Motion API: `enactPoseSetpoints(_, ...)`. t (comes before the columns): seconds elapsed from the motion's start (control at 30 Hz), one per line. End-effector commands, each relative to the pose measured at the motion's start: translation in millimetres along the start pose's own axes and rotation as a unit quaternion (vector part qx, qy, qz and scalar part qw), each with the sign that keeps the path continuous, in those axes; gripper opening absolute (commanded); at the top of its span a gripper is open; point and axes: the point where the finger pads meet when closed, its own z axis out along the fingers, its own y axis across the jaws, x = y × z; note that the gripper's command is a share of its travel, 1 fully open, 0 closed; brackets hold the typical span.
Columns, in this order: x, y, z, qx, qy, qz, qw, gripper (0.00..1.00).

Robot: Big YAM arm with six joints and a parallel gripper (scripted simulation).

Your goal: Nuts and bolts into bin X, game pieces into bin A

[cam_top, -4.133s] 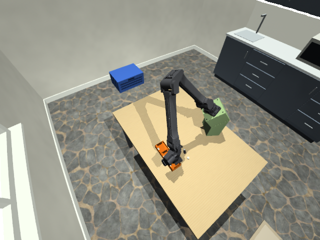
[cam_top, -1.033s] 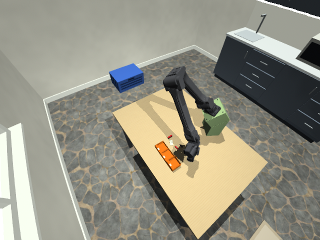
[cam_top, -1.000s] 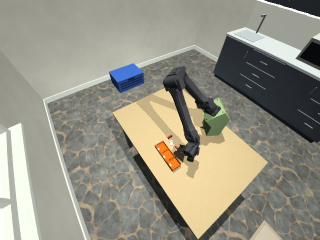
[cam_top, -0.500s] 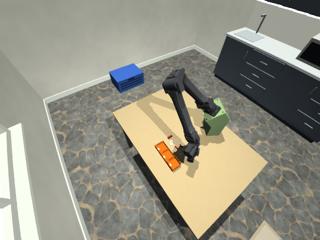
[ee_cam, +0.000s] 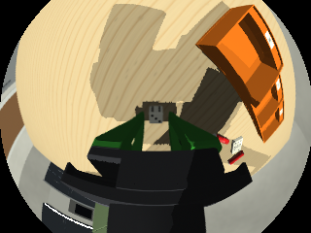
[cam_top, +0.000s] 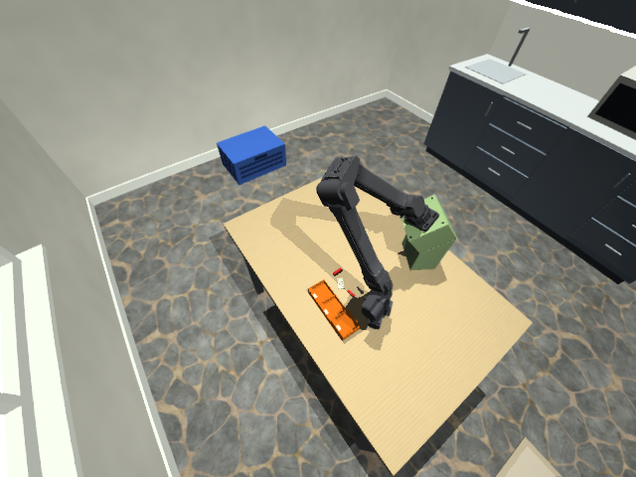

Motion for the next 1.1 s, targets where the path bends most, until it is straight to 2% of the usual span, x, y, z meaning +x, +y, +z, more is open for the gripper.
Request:
enactPoseSetpoints(0.0, -5, -6, 6, 0.003, -0.006, -0.002, 1.0, 0.3)
enactPoseSetpoints(0.07, -9, -10, 5, 0.006, -0.013, 0.002, 1.0, 0.3)
enactPoseSetpoints(0.33, -4, -5, 17, 0.003, -0.006, -0.002, 1.0, 0.3)
enactPoseSetpoints(0.4, -13, -13, 9, 0.008, -0.019, 0.006, 1.0, 0.3)
enactPoseSetpoints(0.47, -13, -14, 9, 0.008, -0.018, 0.005, 1.0, 0.3)
enactPoseSetpoints(1.07, 1, 8, 9, -0.001, -0.01, -0.005, 1.0, 0.3)
